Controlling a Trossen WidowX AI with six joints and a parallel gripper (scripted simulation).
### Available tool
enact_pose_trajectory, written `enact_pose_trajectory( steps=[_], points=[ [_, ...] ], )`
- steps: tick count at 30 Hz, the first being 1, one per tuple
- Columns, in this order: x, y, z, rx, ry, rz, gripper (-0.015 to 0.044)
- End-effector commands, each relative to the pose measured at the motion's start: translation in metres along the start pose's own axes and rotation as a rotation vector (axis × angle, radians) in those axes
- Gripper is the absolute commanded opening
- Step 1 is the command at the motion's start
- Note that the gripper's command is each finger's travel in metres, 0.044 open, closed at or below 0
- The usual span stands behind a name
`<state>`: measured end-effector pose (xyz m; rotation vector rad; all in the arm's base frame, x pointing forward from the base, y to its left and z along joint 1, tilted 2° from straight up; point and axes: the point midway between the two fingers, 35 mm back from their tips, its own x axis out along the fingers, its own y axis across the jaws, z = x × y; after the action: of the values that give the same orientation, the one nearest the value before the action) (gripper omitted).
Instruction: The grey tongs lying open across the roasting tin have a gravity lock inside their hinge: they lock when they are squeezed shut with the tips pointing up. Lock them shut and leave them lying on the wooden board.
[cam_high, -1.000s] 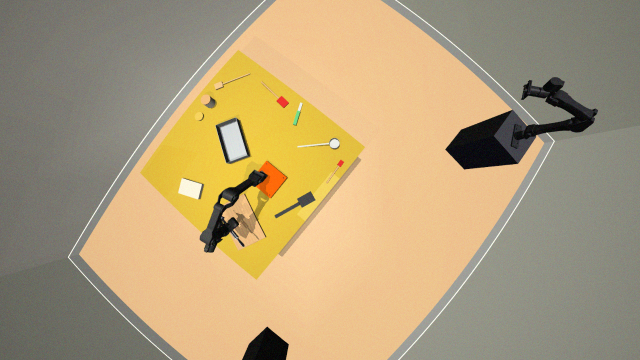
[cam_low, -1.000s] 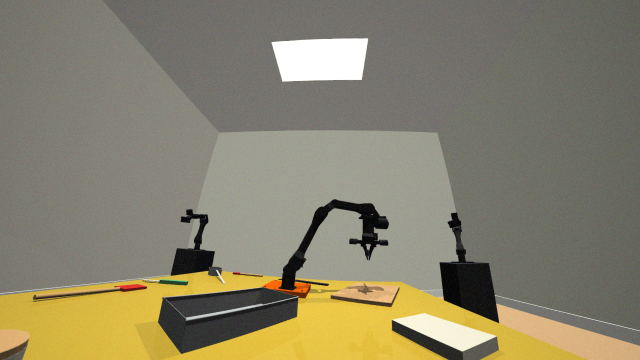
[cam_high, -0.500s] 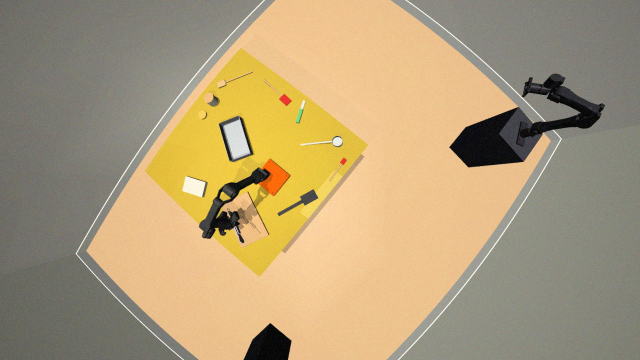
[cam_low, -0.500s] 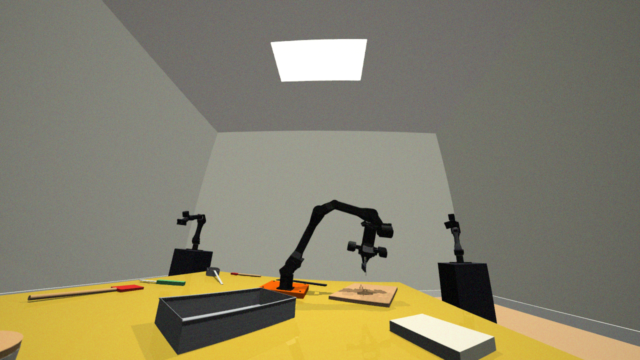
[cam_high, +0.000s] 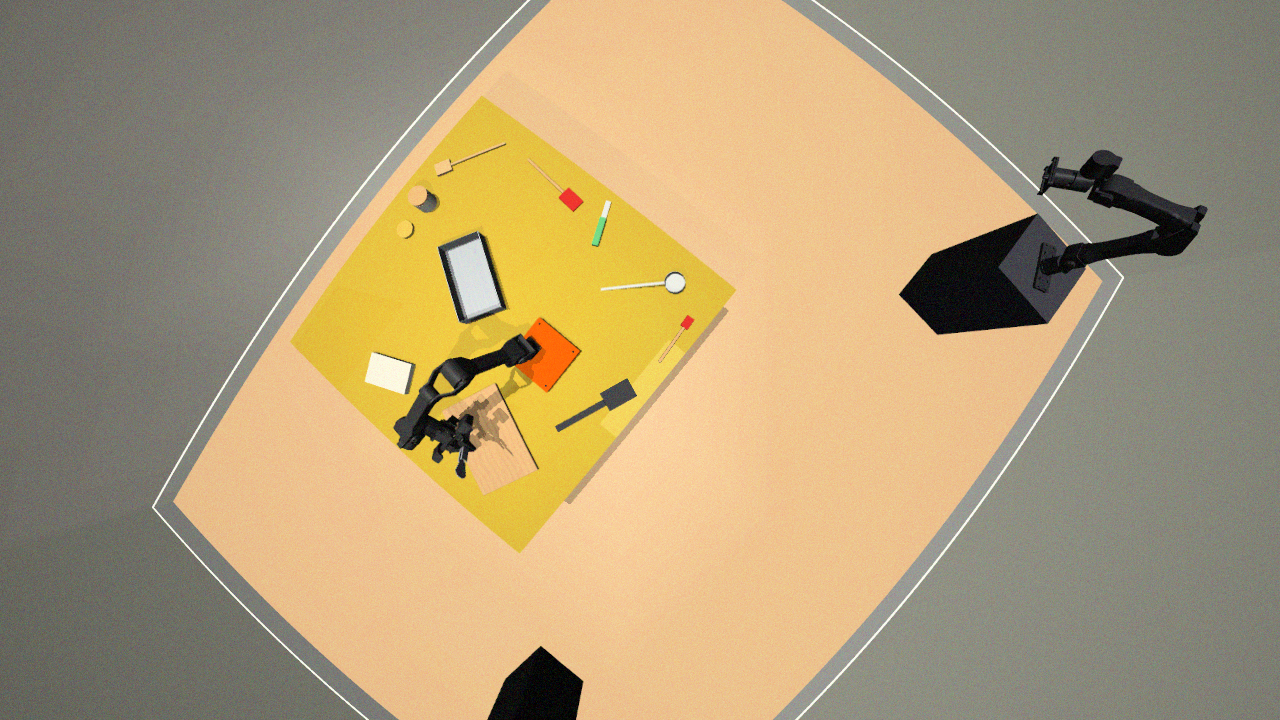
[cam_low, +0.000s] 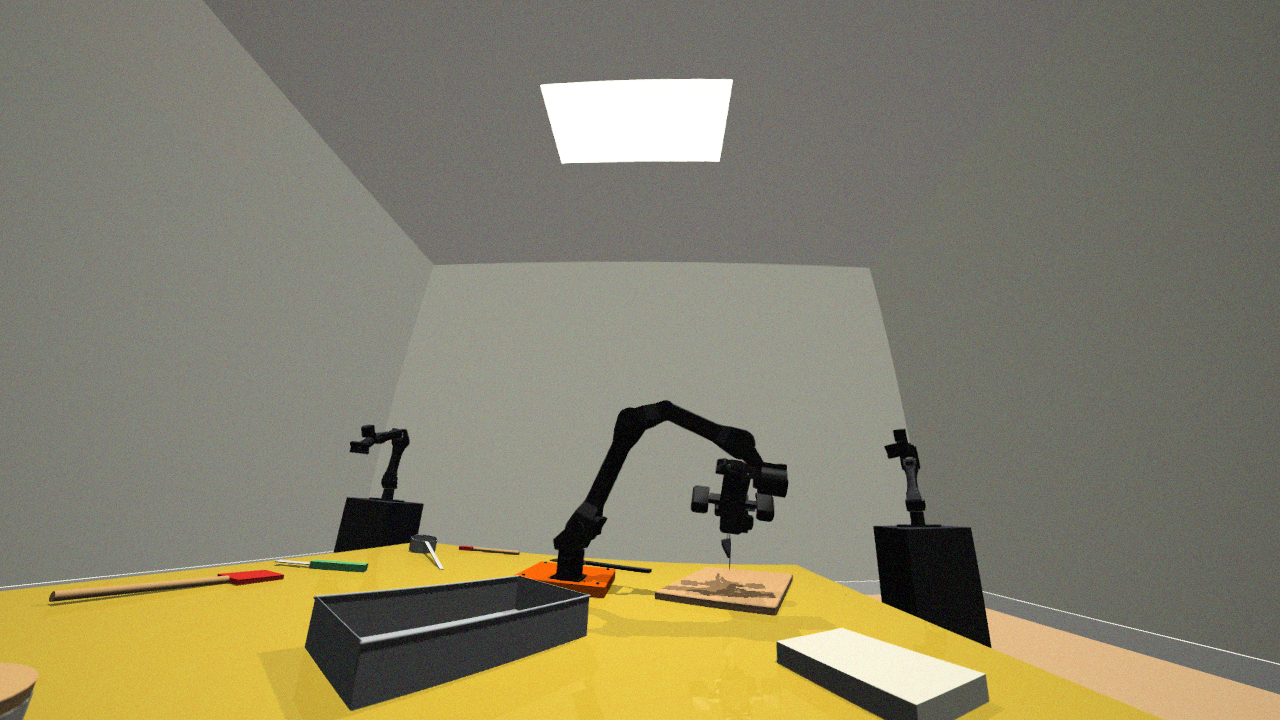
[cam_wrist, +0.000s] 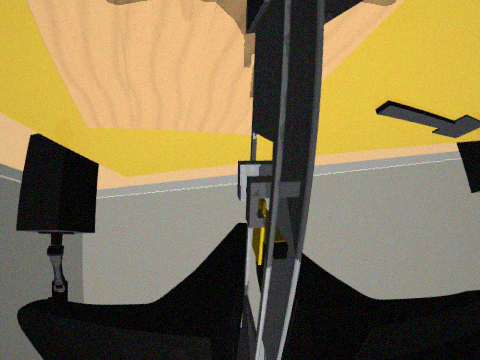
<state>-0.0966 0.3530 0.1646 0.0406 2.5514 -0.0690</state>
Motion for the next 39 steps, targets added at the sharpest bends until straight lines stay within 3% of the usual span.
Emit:
enact_pose_trajectory(
  steps=[1, 6, 39],
  points=[
    [-0.013, 0.000, -0.006, -0.038, 0.126, 0.055, -0.0150],
    [-0.023, 0.002, -0.007, -0.059, 0.238, 0.105, -0.0150],
    [-0.023, 0.002, -0.007, -0.059, 0.238, 0.105, -0.0150]
  ],
)
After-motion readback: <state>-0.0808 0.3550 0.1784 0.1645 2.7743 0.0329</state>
